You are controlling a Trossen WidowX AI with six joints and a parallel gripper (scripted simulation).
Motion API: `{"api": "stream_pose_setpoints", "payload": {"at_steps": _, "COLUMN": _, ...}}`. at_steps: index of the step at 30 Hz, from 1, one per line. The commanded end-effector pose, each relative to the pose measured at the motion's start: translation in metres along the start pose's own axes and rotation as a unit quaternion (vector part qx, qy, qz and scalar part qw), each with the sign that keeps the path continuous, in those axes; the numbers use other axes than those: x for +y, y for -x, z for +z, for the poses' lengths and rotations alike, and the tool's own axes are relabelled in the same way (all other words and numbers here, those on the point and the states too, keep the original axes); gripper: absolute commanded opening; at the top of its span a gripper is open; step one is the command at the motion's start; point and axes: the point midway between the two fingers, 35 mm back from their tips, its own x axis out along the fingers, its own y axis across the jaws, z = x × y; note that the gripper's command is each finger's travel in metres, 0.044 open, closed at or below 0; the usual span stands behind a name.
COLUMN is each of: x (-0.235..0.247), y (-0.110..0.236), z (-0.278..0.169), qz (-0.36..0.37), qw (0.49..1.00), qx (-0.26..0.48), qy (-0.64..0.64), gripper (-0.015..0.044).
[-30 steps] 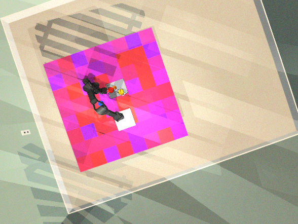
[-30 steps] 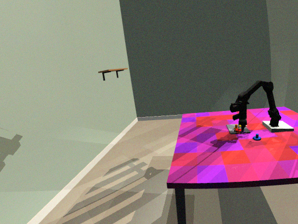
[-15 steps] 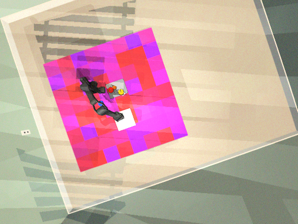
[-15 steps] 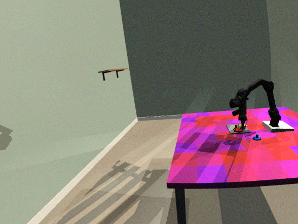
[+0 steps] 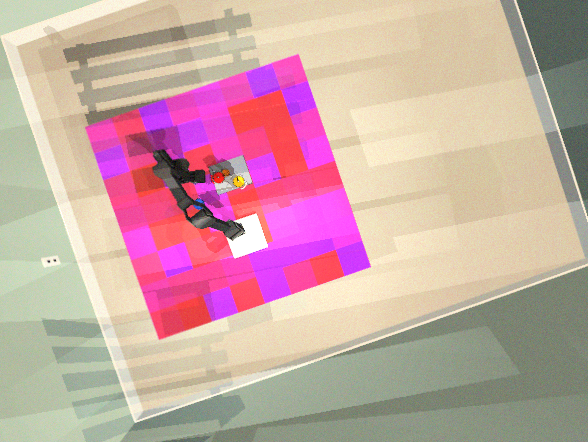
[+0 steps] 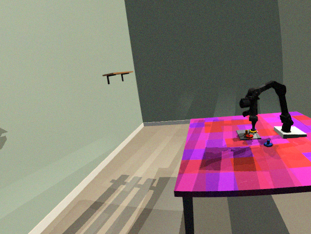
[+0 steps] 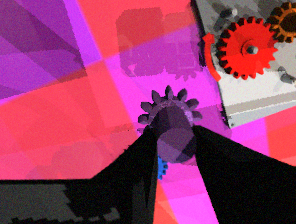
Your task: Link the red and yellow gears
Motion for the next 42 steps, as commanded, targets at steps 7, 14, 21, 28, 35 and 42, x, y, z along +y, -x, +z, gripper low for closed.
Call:
{"api": "stream_pose_setpoints", "payload": {"at_steps": 7, "x": -0.002, "y": 0.024, "z": -0.002, "qz": 0.003, "qw": 1.0, "qx": -0.003, "qy": -0.002, "gripper": 0.0}}
{"api": "stream_pose_setpoints", "payload": {"at_steps": 14, "x": -0.004, "y": 0.039, "z": -0.005, "qz": 0.003, "qw": 1.0, "qx": -0.003, "qy": -0.002, "gripper": 0.0}}
{"api": "stream_pose_setpoints", "payload": {"at_steps": 21, "x": -0.01, "y": 0.04, "z": -0.002, "qz": 0.003, "qw": 1.0, "qx": -0.003, "qy": -0.002, "gripper": 0.0}}
{"api": "stream_pose_setpoints", "payload": {"at_steps": 28, "x": -0.026, "y": 0.031, "z": 0.007, "qz": 0.002, "qw": 1.0, "qx": -0.004, "qy": -0.002, "gripper": 0.0}}
{"api": "stream_pose_setpoints", "payload": {"at_steps": 35, "x": -0.042, "y": 0.022, "z": 0.015, "qz": 0.003, "qw": 1.0, "qx": -0.004, "qy": 0.0, "gripper": 0.0}}
{"api": "stream_pose_setpoints", "payload": {"at_steps": 42, "x": -0.056, "y": 0.015, "z": 0.021, "qz": 0.005, "qw": 1.0, "qx": -0.004, "qy": 0.004, "gripper": 0.0}}
